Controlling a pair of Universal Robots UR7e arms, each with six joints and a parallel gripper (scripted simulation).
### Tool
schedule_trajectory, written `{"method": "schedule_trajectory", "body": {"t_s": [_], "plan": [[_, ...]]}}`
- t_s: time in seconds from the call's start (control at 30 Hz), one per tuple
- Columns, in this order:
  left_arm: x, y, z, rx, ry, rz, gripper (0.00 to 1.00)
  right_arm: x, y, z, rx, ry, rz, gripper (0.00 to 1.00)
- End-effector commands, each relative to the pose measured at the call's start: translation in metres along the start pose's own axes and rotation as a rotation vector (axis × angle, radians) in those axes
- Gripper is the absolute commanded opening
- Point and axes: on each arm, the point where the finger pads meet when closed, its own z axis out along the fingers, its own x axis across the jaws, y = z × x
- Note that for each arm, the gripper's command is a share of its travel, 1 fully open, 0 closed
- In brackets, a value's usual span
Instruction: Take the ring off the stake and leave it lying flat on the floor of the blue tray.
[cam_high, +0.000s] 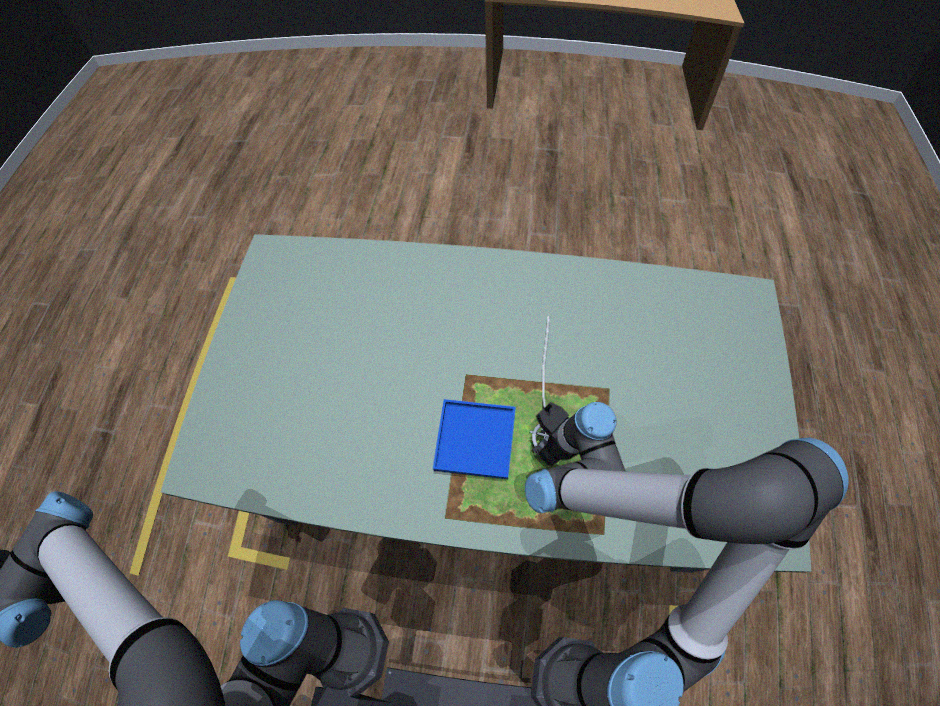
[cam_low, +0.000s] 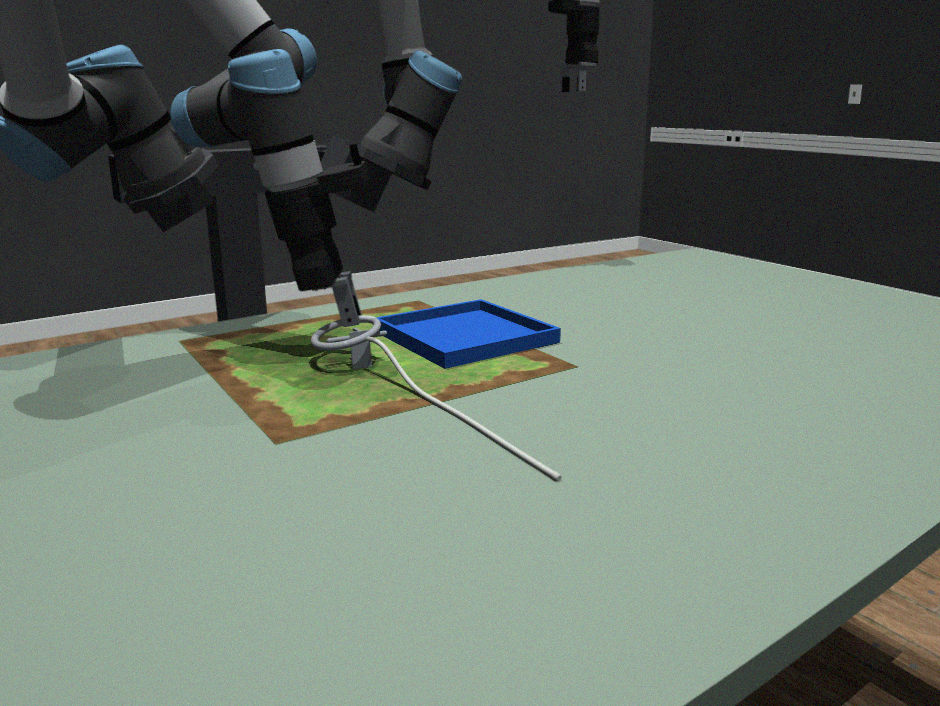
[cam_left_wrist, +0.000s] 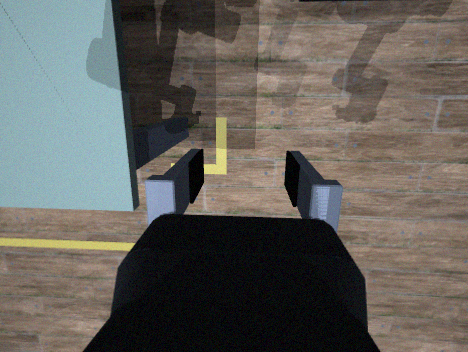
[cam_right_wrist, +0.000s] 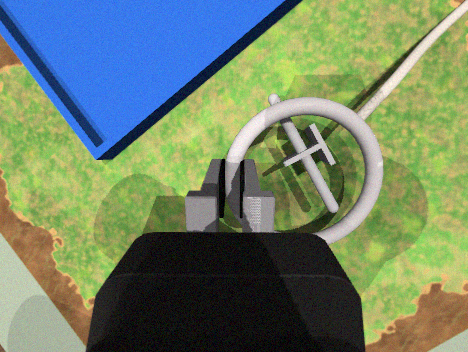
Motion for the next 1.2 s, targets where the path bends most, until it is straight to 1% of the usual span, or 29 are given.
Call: {"method": "schedule_trajectory", "body": {"t_s": [0.0,0.13,0.23,0.27,0.33,0.5,0.73,0.83,0.9,1.0,1.17], "plan": [[0.0013,-0.0011,0.0002,0.000,0.001,-0.004,1.00,0.0006,-0.0026,-0.0008,-0.008,0.007,0.001,0.00],[0.0013,-0.0011,0.0002,0.000,0.001,-0.004,1.00,-0.0020,-0.0047,-0.0006,-0.019,0.013,0.001,0.00],[0.0013,-0.0011,0.0002,0.000,0.001,-0.004,1.00,-0.0019,-0.0067,-0.0082,-0.020,0.016,0.002,0.00],[0.0013,-0.0011,0.0002,0.000,0.001,-0.004,1.00,-0.0019,-0.0068,-0.0080,-0.029,0.021,0.002,0.00],[0.0013,-0.0011,0.0002,0.000,0.001,-0.004,1.00,-0.0019,-0.0068,-0.0080,-0.029,0.021,0.002,0.00],[0.0013,-0.0011,0.0002,0.000,0.001,-0.004,1.00,-0.0027,-0.0068,-0.0063,-0.061,0.038,0.002,0.00],[0.0013,-0.0011,0.0002,0.000,0.001,-0.004,1.00,-0.0029,-0.0067,-0.0059,-0.065,0.040,0.001,0.00],[0.0013,-0.0011,0.0002,0.000,0.001,-0.004,1.00,-0.0034,-0.0068,-0.0051,-0.077,0.045,0.001,0.00],[0.0013,-0.0011,0.0002,0.000,0.001,-0.004,1.00,-0.0034,-0.0068,-0.0051,-0.077,0.045,0.001,0.00],[0.0013,-0.0011,0.0002,0.000,0.001,-0.004,1.00,-0.0040,-0.0078,-0.0047,-0.109,0.064,0.001,0.00],[0.0013,-0.0011,0.0002,0.000,0.001,-0.004,1.00,-0.0045,-0.0085,-0.0028,-0.180,0.104,0.001,0.00]]}}
